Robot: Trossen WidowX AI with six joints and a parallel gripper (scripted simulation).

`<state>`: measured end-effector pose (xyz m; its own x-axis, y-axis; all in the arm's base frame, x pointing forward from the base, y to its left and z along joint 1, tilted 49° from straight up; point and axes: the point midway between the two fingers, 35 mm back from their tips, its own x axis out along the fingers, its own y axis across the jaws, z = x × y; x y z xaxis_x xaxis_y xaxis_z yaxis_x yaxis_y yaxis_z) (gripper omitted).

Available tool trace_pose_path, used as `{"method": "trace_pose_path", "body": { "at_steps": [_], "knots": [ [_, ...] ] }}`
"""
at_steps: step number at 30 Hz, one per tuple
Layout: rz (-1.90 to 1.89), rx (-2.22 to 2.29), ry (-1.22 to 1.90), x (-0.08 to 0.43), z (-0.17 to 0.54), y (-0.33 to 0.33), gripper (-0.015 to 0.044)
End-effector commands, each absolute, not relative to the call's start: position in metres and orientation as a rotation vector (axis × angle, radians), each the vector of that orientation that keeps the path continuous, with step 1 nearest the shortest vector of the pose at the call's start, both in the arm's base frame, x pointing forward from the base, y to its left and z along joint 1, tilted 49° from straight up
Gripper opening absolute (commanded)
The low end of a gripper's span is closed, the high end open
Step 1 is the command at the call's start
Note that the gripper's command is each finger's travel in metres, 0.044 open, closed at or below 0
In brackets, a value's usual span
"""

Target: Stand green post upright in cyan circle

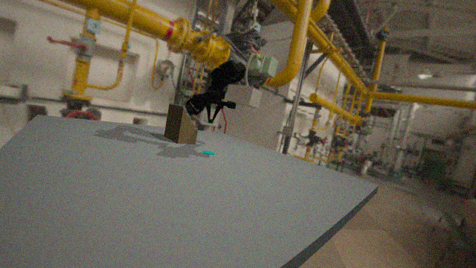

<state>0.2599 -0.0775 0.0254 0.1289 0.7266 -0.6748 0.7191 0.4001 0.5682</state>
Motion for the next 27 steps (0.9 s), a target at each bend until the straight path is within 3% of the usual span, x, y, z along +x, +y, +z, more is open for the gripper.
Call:
{"method": "trace_pose_path", "body": {
  "at_steps": [1,27],
  "knots": [
    [-0.012,1.345,1.594,0.255,0.033,-0.068,0.0023],
    [-0.134,1.316,1.651,0.238,0.042,-0.041,0.0023]
  ]
}}
